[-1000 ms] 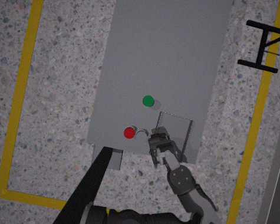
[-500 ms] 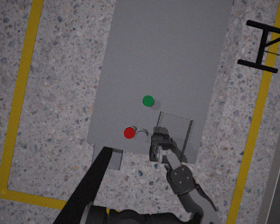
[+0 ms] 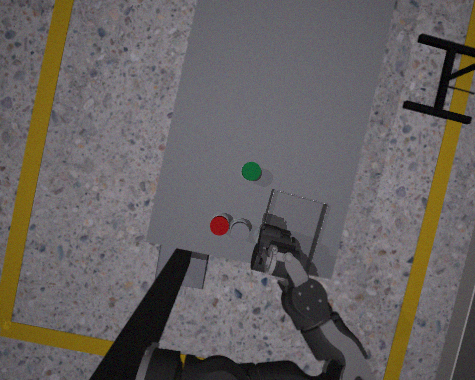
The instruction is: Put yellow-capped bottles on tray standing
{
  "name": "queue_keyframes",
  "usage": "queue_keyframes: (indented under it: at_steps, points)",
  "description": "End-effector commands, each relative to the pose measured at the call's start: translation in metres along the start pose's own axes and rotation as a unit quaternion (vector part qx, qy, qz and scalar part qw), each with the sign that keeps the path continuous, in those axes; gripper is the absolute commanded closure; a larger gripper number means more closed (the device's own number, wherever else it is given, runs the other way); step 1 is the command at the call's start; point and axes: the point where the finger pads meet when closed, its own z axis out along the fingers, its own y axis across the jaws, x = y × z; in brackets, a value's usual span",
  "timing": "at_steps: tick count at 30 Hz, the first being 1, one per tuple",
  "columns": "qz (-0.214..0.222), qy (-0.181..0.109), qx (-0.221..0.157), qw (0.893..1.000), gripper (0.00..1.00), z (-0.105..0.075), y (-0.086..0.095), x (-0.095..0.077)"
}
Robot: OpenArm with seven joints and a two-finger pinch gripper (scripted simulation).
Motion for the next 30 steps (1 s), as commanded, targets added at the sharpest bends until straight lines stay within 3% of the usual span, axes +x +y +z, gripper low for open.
queue_keyframes:
  at_steps: [1,14,21,30]
  points:
    - [0.006,0.001,-0.006,1.0,1.0,-0.001,0.003,0.0]
    - [0.004,0.001,-0.002,1.0,1.0,0.004,-0.006,-0.012]
    - [0.005,0.001,-0.003,1.0,1.0,0.009,-0.016,-0.029]
    - [0.006,0.0,-0.004,1.0,1.0,0.022,-0.037,-0.064]
